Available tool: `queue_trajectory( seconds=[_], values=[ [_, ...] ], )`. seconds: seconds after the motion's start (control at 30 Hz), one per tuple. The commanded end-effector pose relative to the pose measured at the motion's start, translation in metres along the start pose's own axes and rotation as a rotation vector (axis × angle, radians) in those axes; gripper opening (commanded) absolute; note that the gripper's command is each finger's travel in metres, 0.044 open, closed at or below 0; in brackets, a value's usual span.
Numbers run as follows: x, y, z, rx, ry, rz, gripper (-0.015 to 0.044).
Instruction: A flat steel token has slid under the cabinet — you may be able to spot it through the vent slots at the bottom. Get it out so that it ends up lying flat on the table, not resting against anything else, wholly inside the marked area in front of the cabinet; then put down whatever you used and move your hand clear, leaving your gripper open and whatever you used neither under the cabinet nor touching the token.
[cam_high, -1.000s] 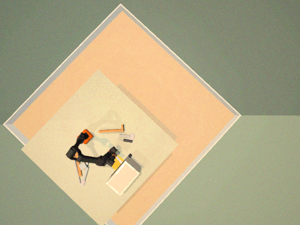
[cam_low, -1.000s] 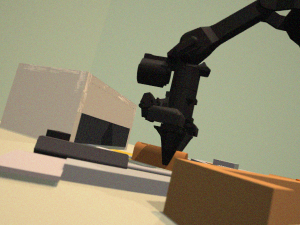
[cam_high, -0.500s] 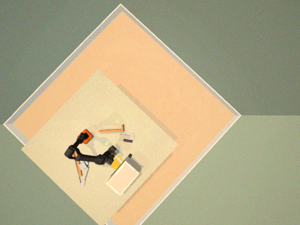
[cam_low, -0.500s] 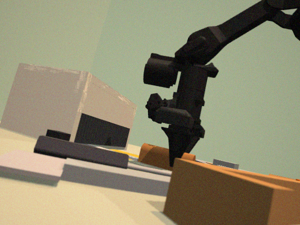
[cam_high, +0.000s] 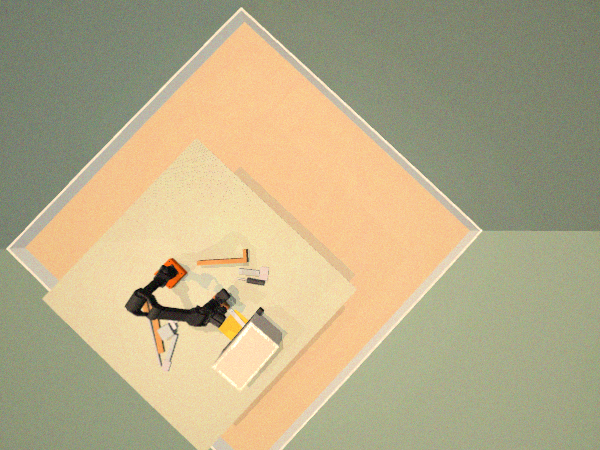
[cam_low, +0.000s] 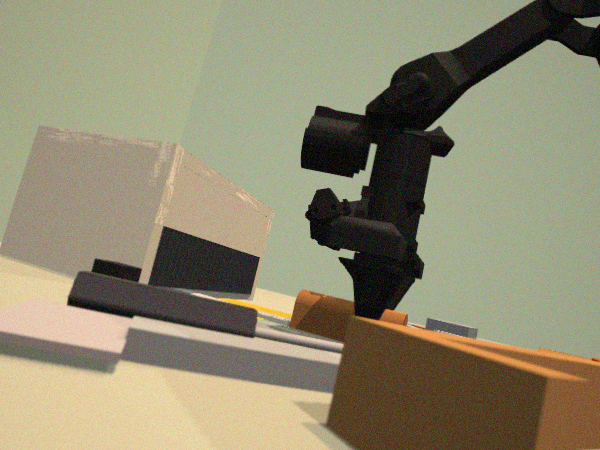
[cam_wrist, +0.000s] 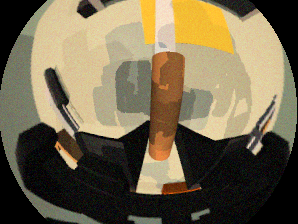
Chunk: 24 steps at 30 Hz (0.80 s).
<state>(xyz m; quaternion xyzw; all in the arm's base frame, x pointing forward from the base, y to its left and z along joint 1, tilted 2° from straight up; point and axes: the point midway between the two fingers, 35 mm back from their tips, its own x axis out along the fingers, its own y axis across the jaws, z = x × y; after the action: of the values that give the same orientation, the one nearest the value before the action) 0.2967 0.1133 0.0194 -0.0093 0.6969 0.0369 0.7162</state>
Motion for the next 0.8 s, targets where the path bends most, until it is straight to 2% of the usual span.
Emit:
queue_trajectory(
  seconds=[0.0, 0.77],
  values=[
    [0.001, 0.000, -0.006, 0.006, 0.003, -0.001, 0.0000],
    [0.001, 0.001, -0.034, 0.006, 0.006, -0.001, 0.0000]
  ],
)
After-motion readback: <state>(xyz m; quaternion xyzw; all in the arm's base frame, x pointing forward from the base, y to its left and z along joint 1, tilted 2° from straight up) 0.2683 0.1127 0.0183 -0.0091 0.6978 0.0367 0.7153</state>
